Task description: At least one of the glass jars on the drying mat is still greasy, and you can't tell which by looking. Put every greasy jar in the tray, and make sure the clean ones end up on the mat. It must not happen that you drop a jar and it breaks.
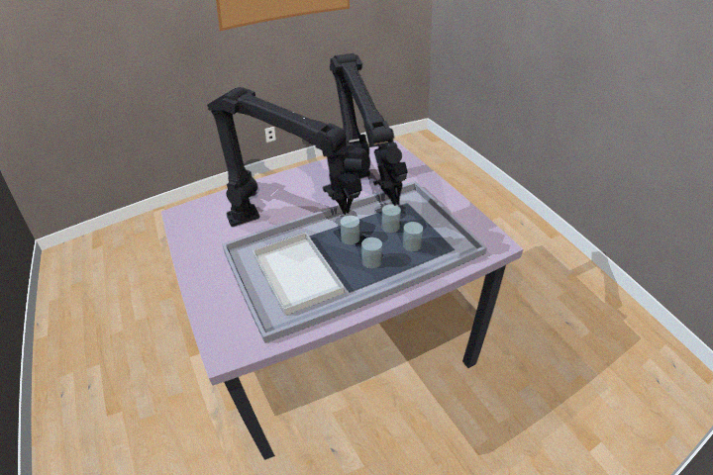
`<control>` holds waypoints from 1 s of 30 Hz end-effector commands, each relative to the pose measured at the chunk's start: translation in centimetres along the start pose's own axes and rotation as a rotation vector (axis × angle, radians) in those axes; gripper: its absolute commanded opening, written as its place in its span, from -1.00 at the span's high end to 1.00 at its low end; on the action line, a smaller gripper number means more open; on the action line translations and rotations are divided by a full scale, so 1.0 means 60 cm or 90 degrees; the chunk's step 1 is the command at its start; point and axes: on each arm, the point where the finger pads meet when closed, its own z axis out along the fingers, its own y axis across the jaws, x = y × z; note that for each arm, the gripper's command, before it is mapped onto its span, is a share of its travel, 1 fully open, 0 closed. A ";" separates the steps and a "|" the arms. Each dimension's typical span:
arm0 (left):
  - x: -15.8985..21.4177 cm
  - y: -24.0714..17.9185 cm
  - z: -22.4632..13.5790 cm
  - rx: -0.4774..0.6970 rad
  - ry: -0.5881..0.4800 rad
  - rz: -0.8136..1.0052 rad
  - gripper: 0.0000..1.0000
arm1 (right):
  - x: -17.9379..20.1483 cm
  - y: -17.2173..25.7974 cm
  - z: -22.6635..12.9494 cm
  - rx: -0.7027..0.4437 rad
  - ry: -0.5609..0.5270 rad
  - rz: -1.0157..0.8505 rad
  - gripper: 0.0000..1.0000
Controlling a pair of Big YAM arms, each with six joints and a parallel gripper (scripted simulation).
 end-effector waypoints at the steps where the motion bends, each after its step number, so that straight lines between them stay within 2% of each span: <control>1: -0.091 0.037 0.005 -0.015 0.046 0.009 0.81 | -0.111 0.024 0.060 0.004 -0.024 -0.015 0.81; 7: -0.132 0.079 0.038 -0.018 0.146 0.008 0.81 | -0.130 0.006 0.128 0.017 0.052 -0.010 0.81; 14: -0.166 0.106 0.082 -0.002 0.247 -0.007 0.81 | -0.124 0.003 0.152 0.014 0.099 -0.001 0.81; 21: -0.175 0.099 0.114 0.016 0.295 -0.008 0.81 | -0.119 0.009 0.156 0.015 0.103 -0.001 0.81; 25: -0.178 0.097 0.128 0.020 0.297 -0.008 0.81 | -0.119 0.009 0.156 0.015 0.103 -0.001 0.81; 27: -0.153 0.095 0.137 0.021 0.314 -0.010 0.81 | -0.119 0.009 0.156 0.015 0.103 -0.001 0.81; 30: -0.150 0.096 0.144 0.019 0.314 -0.011 0.81 | -0.118 0.023 0.164 0.010 0.096 -0.012 0.81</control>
